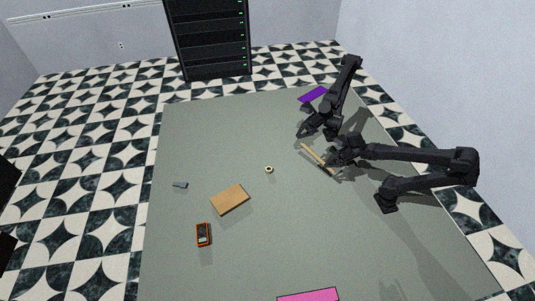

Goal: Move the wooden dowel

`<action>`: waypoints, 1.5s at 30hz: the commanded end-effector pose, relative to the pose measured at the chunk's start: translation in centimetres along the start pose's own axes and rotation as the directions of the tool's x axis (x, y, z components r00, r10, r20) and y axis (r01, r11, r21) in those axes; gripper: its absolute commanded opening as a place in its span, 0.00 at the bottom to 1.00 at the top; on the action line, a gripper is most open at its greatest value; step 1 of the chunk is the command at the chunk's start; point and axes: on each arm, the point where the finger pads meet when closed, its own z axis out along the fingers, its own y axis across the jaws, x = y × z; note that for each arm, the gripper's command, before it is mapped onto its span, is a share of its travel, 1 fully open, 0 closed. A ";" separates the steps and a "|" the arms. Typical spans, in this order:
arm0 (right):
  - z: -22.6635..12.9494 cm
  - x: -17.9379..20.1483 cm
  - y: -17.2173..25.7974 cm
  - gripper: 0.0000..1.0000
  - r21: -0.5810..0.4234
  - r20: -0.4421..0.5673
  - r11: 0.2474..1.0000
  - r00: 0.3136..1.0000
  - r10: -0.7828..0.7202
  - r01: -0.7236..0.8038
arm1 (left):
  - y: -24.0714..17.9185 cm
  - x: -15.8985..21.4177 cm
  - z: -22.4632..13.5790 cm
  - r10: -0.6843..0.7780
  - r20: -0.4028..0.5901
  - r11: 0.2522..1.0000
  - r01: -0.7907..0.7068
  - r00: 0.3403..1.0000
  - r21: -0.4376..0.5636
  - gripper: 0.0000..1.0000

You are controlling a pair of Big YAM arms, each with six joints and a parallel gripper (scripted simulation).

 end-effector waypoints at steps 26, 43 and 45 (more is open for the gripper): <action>3.2 -16.8 1.9 0.38 -0.069 0.234 0.983 0.960 -0.152 0.172 | 9.4 -0.6 14.0 0.018 -0.296 0.999 -0.007 0.955 0.039 0.00; 3.2 -26.0 -0.8 0.38 -0.011 0.383 0.953 0.881 -0.277 0.304 | 16.8 5.7 21.0 -0.029 -0.466 0.993 0.080 0.884 0.090 0.00; 3.0 -27.2 -1.2 0.38 0.001 0.402 0.947 0.866 -0.296 0.322 | 17.7 6.7 21.8 -0.038 -0.484 0.991 0.096 0.874 0.095 0.00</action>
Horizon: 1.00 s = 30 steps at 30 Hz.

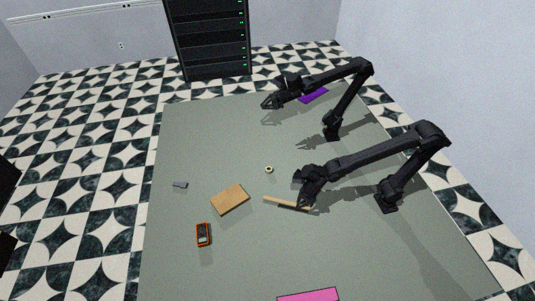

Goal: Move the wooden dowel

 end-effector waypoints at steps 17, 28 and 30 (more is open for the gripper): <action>1.0 -13.2 -4.8 0.38 0.058 0.249 0.973 0.941 -0.230 0.223 | 12.3 2.5 6.4 -0.120 -0.097 0.990 0.127 0.988 0.063 0.00; 0.4 -17.3 -8.4 0.38 0.134 0.314 0.936 0.881 -0.353 0.327 | 17.1 6.5 9.2 -0.191 -0.144 0.972 0.208 0.971 0.112 0.00; 0.2 -18.2 -9.2 0.38 0.154 0.326 0.924 0.865 -0.381 0.349 | 18.3 7.7 9.8 -0.209 -0.154 0.966 0.229 0.966 0.120 0.00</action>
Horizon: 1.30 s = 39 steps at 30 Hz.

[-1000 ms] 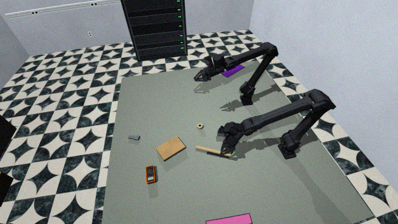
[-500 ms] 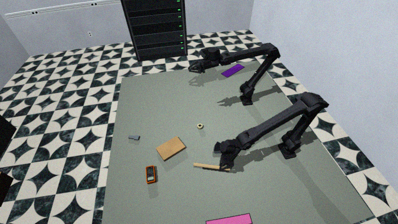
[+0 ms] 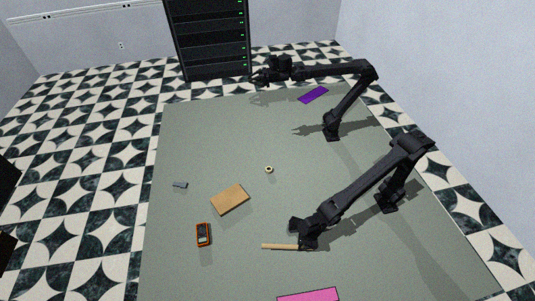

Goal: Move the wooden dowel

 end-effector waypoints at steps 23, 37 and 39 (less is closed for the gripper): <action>-0.4 -2.2 -1.0 0.38 0.008 0.042 1.000 0.999 -0.026 0.026 | 17.2 7.7 2.8 -0.218 0.005 0.972 0.217 0.976 0.093 0.00; -0.2 -2.0 -1.1 0.38 0.009 0.049 1.000 0.998 -0.028 0.028 | 20.3 9.7 2.4 -0.283 0.033 0.955 0.278 0.959 0.106 0.00; -0.2 -2.0 -1.1 0.38 0.009 0.049 1.000 0.998 -0.028 0.028 | 20.3 10.3 3.4 -0.300 0.024 0.950 0.296 0.954 0.105 0.00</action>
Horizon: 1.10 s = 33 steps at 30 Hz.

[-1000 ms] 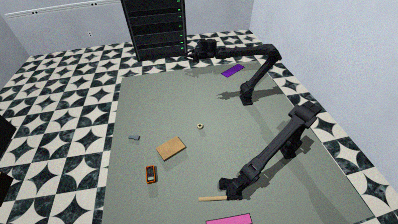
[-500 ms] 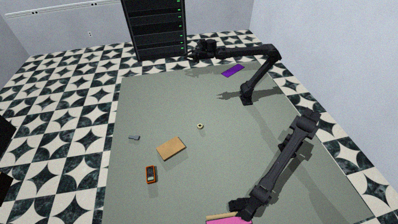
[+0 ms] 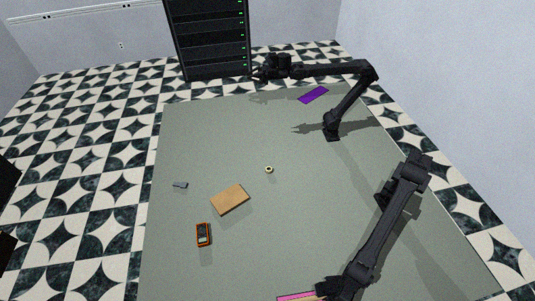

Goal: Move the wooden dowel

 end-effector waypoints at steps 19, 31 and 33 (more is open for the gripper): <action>-0.5 -1.0 0.6 0.38 -0.010 0.022 1.000 1.000 0.014 -0.014 | 0.6 -2.3 -1.7 0.019 0.047 0.999 -0.017 0.999 -0.043 0.00; -0.5 -1.0 0.6 0.38 -0.010 0.022 1.000 1.000 0.014 -0.014 | 0.1 -1.6 0.6 0.021 0.034 0.999 -0.020 0.999 -0.030 0.00; -0.5 -1.0 0.6 0.38 -0.010 0.022 1.000 1.000 0.014 -0.014 | 0.3 -2.1 0.2 0.025 0.046 0.999 -0.023 0.999 -0.041 0.00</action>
